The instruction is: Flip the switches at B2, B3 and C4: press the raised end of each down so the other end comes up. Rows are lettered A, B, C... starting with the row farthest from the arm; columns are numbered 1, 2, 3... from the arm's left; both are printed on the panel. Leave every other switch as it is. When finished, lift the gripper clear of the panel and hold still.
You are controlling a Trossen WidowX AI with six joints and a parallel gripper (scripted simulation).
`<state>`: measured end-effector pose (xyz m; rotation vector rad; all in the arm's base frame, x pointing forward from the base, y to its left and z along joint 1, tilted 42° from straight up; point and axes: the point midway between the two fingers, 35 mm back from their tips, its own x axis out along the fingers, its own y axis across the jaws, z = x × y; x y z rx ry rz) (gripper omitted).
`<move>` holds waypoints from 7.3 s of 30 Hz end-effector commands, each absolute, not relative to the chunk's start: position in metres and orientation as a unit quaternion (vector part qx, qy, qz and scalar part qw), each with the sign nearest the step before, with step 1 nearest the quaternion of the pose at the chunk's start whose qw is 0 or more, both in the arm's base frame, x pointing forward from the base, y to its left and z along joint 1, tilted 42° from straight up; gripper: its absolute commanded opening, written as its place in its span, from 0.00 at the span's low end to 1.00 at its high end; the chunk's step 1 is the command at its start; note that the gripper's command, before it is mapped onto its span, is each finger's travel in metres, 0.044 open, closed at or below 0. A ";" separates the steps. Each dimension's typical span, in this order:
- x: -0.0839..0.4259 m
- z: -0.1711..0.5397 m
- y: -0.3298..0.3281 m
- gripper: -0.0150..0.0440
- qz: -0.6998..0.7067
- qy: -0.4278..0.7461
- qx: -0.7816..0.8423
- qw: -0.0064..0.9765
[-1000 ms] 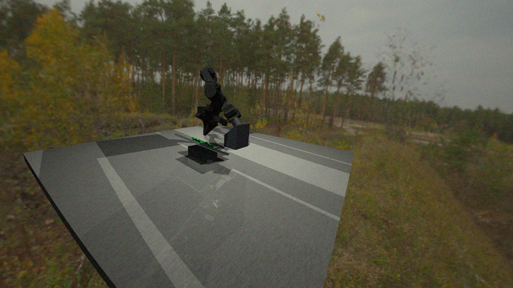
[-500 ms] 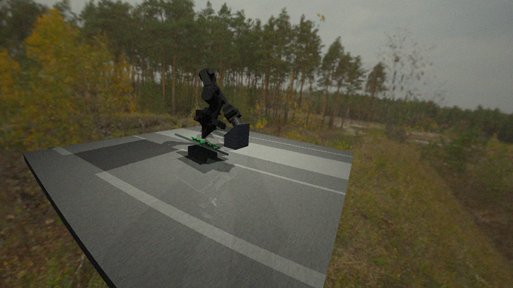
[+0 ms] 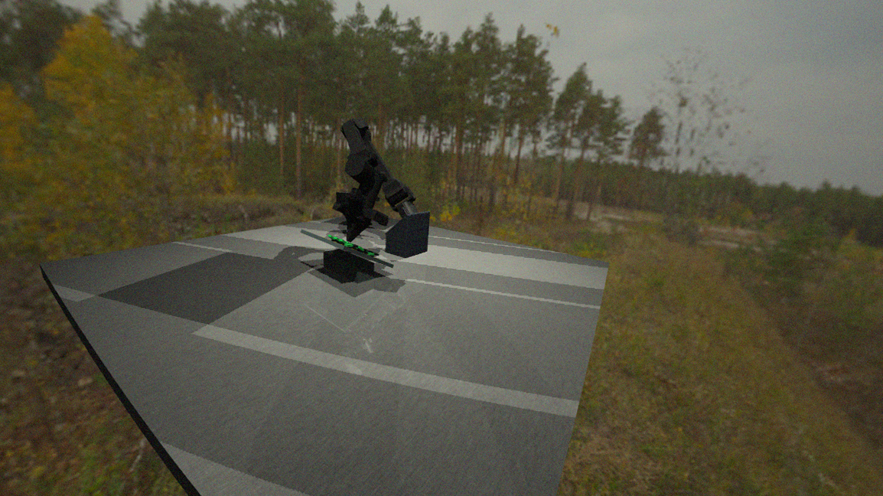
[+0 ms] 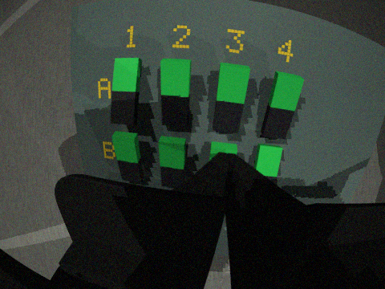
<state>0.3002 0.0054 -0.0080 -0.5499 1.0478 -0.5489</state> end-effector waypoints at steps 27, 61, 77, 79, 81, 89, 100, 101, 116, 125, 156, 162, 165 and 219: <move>0.300 -0.010 0.005 0.25 -0.253 0.490 -0.257 0.794; 0.302 -0.013 0.002 0.25 -0.253 0.490 -0.257 0.794; 0.275 0.027 0.044 0.25 -0.249 0.481 -0.259 0.800; 0.275 0.027 0.044 0.25 -0.249 0.481 -0.259 0.800; 0.273 0.027 0.044 0.25 -0.249 0.481 -0.259 0.800; 0.218 0.021 0.014 0.25 -0.249 0.482 -0.260 0.799; 0.231 -0.002 -0.009 0.25 -0.246 0.471 -0.264 0.805; 0.231 -0.002 -0.009 0.25 -0.246 0.471 -0.264 0.805; 0.236 -0.009 -0.017 0.25 -0.246 0.470 -0.264 0.805; 0.241 -0.017 -0.025 0.25 -0.246 0.470 -0.264 0.805; 0.241 -0.017 -0.025 0.25 -0.246 0.470 -0.264 0.805; 0.242 -0.017 -0.026 0.25 -0.246 0.470 -0.264 0.805; 0.242 -0.018 -0.026 0.25 -0.246 0.470 -0.264 0.805; 0.218 0.021 0.014 0.25 -0.249 0.482 -0.260 0.799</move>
